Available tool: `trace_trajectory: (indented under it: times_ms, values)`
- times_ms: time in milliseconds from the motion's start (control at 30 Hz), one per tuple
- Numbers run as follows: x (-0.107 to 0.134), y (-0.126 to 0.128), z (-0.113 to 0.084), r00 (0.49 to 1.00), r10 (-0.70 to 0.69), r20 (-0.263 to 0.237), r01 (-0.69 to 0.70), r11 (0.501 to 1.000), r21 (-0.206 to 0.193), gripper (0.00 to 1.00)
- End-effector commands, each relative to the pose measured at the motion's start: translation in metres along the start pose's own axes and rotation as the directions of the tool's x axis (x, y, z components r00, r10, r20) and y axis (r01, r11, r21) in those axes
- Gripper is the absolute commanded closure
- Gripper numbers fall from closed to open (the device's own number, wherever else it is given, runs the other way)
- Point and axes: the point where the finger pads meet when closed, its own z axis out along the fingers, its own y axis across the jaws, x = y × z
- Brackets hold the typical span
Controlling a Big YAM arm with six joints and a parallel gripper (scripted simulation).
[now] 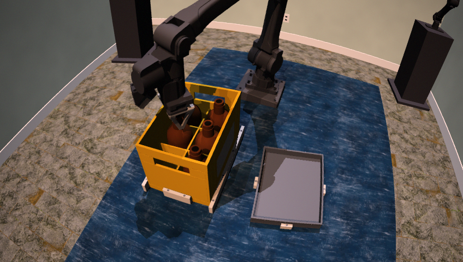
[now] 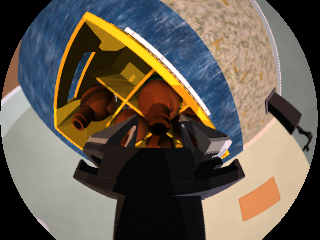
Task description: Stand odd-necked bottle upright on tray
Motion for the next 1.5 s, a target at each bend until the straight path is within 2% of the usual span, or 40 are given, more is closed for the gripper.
trace_trajectory:
  times_ms: [0,333,367,1467]
  values:
    - [-0.0071,0.0070,0.0001,1.000,0.001,0.009,-0.001,1.000,-0.007,0.39]
    - [-0.0071,0.0070,0.0001,1.000,0.001,0.009,-0.001,1.000,-0.007,0.39]
    - [-0.0071,0.0070,0.0001,1.000,0.001,0.009,-0.001,1.000,-0.007,1.00]
    - [-0.0063,0.0063,-0.0007,1.000,-0.001,0.007,0.001,1.000,-0.005,1.00]
